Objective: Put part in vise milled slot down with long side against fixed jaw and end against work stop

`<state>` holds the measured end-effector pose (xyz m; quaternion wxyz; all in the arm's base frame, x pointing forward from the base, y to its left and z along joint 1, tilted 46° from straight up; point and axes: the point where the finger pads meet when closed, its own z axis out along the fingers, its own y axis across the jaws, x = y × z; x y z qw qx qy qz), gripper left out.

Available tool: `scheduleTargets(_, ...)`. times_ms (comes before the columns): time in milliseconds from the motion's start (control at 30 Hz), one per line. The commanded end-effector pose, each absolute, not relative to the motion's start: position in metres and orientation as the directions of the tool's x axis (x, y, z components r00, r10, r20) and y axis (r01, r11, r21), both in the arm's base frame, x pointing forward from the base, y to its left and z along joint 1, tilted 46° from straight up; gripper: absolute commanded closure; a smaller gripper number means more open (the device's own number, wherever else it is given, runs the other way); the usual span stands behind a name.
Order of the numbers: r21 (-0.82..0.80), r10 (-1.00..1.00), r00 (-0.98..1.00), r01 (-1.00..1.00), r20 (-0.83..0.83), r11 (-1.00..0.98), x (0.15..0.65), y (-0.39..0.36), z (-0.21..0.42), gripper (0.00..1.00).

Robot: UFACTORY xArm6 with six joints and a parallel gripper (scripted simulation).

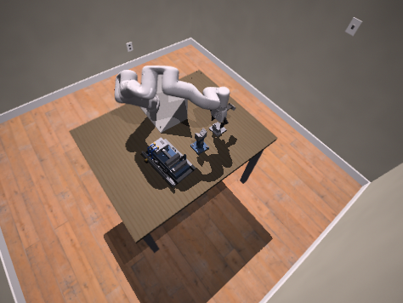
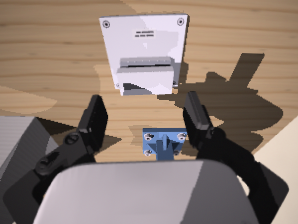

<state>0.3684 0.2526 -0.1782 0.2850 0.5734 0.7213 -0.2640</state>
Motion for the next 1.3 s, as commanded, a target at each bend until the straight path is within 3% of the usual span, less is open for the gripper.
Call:
scheduleTargets(0,-0.051,0.679,-0.179,0.978,-0.712,0.204,0.370,0.249,-0.182,0.11)
scheduleTargets(1267,-0.051,0.679,-0.179,0.978,-0.712,0.204,0.375,0.218,-0.213,0.11)
